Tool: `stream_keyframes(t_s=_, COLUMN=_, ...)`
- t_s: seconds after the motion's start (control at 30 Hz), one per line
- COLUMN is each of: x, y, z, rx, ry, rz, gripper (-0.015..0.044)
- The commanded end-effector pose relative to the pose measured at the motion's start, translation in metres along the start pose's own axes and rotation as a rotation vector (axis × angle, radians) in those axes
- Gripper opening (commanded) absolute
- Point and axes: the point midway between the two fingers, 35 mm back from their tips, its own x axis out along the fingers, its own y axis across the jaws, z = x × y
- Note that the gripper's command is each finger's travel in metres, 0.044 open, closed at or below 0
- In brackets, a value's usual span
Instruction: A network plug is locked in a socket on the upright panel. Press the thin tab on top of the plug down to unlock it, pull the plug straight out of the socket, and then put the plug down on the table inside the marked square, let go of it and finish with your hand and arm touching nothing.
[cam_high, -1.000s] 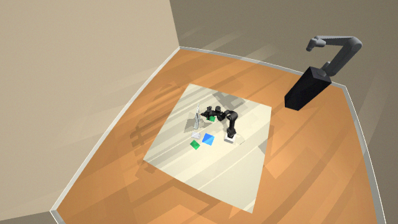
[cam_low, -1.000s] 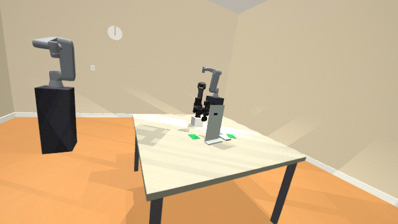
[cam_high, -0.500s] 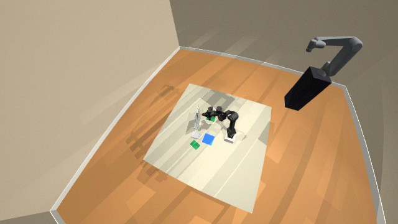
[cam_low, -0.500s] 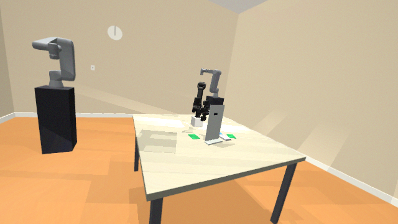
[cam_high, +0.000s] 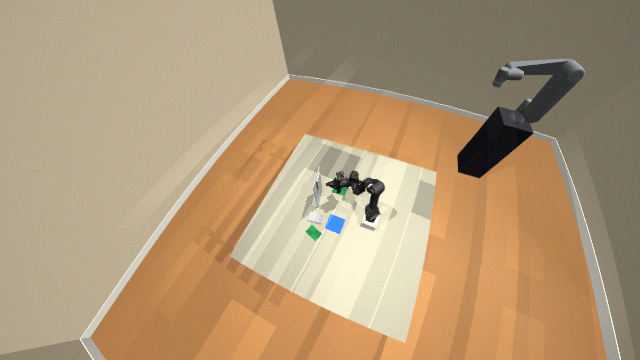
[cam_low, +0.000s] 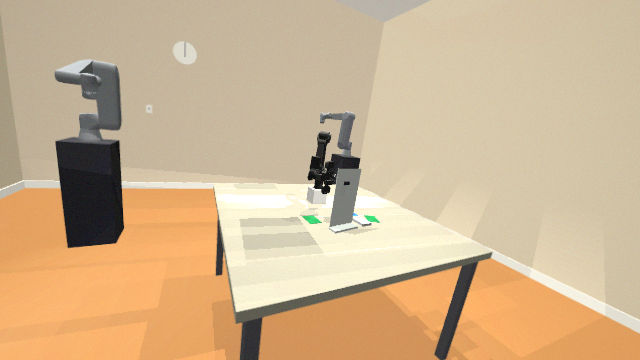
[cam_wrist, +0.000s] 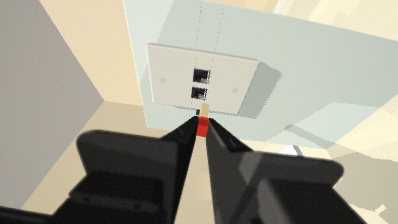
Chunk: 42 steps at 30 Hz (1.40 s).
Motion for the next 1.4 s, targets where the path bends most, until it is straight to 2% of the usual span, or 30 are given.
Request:
stream_keyframes(t_s=0.0, x=-0.004, y=0.003, z=-0.001, rx=-0.007, ry=0.001, rz=0.005, gripper=0.0000)
stream_keyframes(t_s=1.03, x=-0.021, y=0.000, z=-0.005, rx=0.001, ry=0.000, rz=-0.001, gripper=0.0000)
stream_keyframes(t_s=1.37, x=-0.027, y=0.020, z=-0.004, rx=-0.002, ry=0.000, rz=0.000, gripper=0.0000)
